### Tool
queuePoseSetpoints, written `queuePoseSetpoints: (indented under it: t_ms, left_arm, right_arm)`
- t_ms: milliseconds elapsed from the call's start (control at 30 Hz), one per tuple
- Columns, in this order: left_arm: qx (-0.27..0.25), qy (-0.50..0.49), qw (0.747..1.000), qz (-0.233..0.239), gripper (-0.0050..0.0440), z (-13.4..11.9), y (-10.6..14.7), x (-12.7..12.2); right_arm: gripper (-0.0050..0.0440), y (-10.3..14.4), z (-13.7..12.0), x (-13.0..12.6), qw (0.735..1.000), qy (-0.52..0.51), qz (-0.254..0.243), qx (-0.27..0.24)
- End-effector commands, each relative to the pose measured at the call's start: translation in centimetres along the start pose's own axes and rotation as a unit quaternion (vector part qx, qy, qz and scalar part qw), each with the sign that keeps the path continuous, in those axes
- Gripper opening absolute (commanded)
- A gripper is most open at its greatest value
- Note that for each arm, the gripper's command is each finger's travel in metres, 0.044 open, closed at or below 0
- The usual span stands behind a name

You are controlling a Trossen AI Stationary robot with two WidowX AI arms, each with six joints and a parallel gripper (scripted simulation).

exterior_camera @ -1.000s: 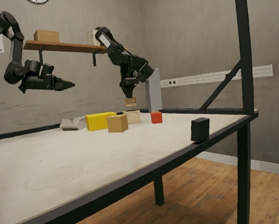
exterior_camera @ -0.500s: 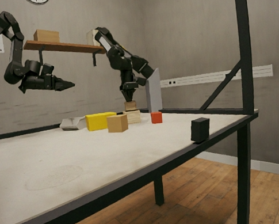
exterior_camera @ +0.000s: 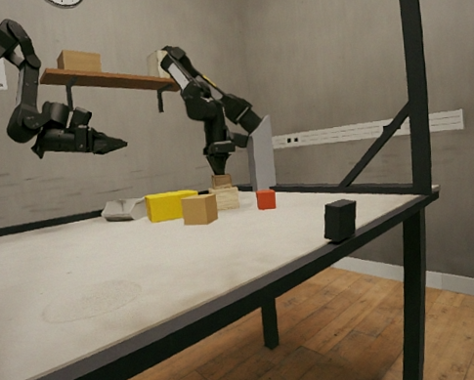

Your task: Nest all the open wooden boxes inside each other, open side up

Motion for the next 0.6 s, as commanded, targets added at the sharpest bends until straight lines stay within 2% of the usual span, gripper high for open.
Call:
queuePoseSetpoints:
  t_ms: [0, 567]
  left_arm:
    - [0.001, 0.000, 1.000, 0.000, 0.0400, -0.07, 0.07, 0.03]
    - [0.001, 0.000, 1.000, 0.000, 0.0400, -0.07, 0.07, 0.03]
  right_arm:
    - [0.0187, 0.06, -0.06, 0.03, 1.000, 0.000, -0.004, -0.001]
    - [0.0187, -0.66, 0.07, 0.07, 1.000, 0.000, -0.003, -0.002]
Point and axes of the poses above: on each arm, the point midway between the two fingers, 35 mm back from their tips, its own y axis back along the fingers, its own x axis across the jaws, z = x × y, the point moved 1 cm from there along y, back along the fingers, and after that the axes turned 14 degrees about -y, right-handed, at the moved point
